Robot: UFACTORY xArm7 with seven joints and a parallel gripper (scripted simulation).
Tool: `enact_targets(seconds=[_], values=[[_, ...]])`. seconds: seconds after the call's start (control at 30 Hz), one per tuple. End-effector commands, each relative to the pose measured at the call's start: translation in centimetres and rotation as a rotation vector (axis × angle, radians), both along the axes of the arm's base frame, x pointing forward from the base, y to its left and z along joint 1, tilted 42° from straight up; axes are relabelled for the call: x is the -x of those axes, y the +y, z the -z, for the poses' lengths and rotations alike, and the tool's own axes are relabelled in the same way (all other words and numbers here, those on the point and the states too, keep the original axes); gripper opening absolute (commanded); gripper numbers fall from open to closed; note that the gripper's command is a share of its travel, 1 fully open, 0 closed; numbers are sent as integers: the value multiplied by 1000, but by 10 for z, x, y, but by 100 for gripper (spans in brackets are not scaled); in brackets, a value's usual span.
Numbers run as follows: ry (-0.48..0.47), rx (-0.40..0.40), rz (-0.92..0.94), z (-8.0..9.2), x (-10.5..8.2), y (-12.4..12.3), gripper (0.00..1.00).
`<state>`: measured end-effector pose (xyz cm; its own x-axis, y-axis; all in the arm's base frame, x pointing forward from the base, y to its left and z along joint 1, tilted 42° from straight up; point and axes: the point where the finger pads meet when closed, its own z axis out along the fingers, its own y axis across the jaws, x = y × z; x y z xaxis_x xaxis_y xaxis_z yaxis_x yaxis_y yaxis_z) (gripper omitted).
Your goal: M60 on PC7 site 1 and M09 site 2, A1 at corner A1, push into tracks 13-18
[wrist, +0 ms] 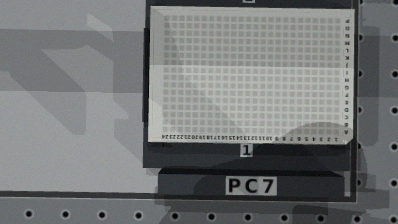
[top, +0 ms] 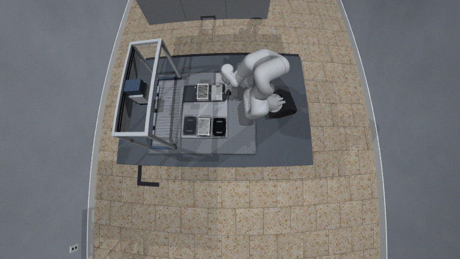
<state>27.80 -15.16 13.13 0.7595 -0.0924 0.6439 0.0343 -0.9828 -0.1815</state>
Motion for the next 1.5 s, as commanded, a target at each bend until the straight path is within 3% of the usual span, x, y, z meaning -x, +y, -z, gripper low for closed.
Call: enact_targets(seconds=[0.0, 0.6, 1.47], values=[[-3, 2, 2, 4, -5, -1, 82], [-3, 1, 2, 24, -22, 4, 82], [-3, 1, 2, 31, -28, 5, 82]])
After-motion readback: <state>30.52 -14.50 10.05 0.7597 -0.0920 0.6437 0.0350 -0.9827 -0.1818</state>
